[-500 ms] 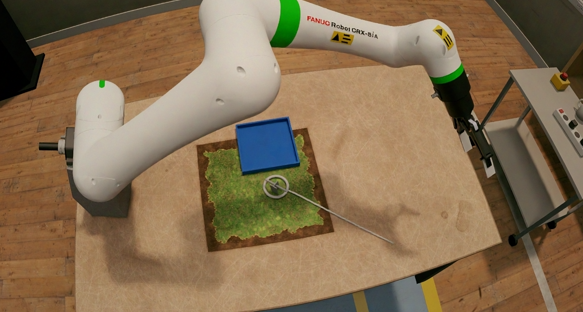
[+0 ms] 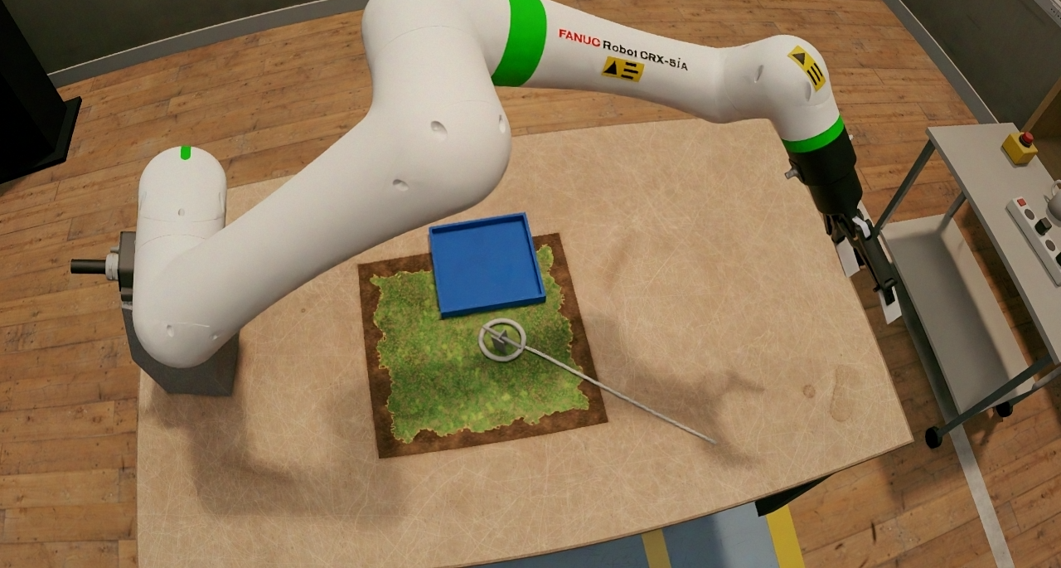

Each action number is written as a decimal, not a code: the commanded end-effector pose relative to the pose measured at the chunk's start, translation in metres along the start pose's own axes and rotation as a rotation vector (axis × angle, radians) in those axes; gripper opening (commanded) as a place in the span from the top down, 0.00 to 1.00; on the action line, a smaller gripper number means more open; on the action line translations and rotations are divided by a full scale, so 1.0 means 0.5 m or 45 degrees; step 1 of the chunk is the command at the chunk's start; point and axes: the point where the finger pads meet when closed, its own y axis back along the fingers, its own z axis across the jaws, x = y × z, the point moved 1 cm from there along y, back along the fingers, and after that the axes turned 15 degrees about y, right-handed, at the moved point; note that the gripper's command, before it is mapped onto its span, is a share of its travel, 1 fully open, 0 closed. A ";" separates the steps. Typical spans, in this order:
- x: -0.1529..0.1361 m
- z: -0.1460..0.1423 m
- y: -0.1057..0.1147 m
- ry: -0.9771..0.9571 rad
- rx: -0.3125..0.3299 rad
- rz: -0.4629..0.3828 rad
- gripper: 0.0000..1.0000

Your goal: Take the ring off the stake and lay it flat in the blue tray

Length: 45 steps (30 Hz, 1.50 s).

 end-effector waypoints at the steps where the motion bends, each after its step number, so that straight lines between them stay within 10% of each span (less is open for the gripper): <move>1: 0.002 0.003 0.003 -0.002 -0.002 0.003 0.00; 20: -0.204 -0.242 0.049 -0.255 0.307 -0.133 0.00; 45: -0.638 -0.537 0.221 -0.677 0.611 -0.488 0.00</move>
